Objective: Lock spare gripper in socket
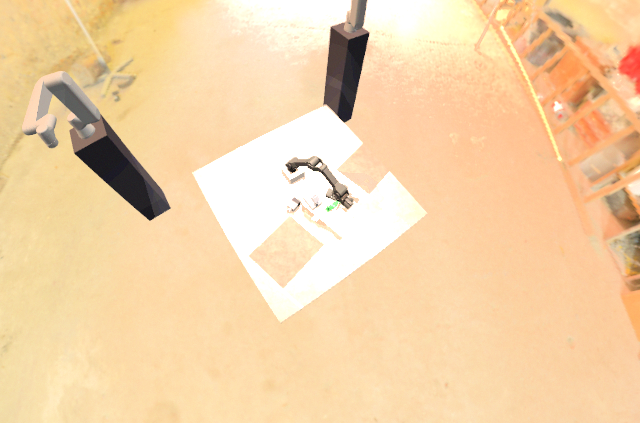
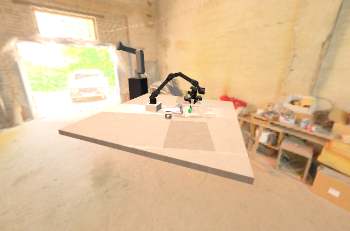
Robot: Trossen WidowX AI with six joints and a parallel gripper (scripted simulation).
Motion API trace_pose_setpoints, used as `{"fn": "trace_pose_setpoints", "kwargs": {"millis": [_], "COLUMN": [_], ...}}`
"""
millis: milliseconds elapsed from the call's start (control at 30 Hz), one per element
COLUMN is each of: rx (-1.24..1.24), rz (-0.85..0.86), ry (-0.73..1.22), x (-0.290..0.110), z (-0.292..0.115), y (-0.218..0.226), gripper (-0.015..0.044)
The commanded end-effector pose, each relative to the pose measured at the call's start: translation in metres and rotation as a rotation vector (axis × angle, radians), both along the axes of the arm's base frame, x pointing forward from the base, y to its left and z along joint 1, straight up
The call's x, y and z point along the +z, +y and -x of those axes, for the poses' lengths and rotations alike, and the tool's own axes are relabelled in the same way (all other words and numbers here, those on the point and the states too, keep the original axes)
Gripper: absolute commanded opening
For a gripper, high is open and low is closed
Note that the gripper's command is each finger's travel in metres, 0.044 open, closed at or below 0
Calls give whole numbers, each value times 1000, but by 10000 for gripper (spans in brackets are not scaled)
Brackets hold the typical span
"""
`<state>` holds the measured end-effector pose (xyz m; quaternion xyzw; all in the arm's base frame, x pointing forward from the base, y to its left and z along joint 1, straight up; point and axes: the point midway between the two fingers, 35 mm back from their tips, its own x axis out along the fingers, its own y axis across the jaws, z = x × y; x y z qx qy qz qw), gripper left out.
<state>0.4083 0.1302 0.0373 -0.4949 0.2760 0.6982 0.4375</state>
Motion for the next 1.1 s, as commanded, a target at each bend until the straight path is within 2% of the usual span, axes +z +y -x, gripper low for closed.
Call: {"fn": "trace_pose_setpoints", "kwargs": {"millis": [0,733,1000,1067], "rx": [3,3,3,3], "rz": [-1,-1,-1,-1], "ry": [9,9,9,9], "x": [-10,-46,-47,-47], "z": [1,0,0,0], "y": [0,2,1,1], "gripper": [180,180,180,127]}}
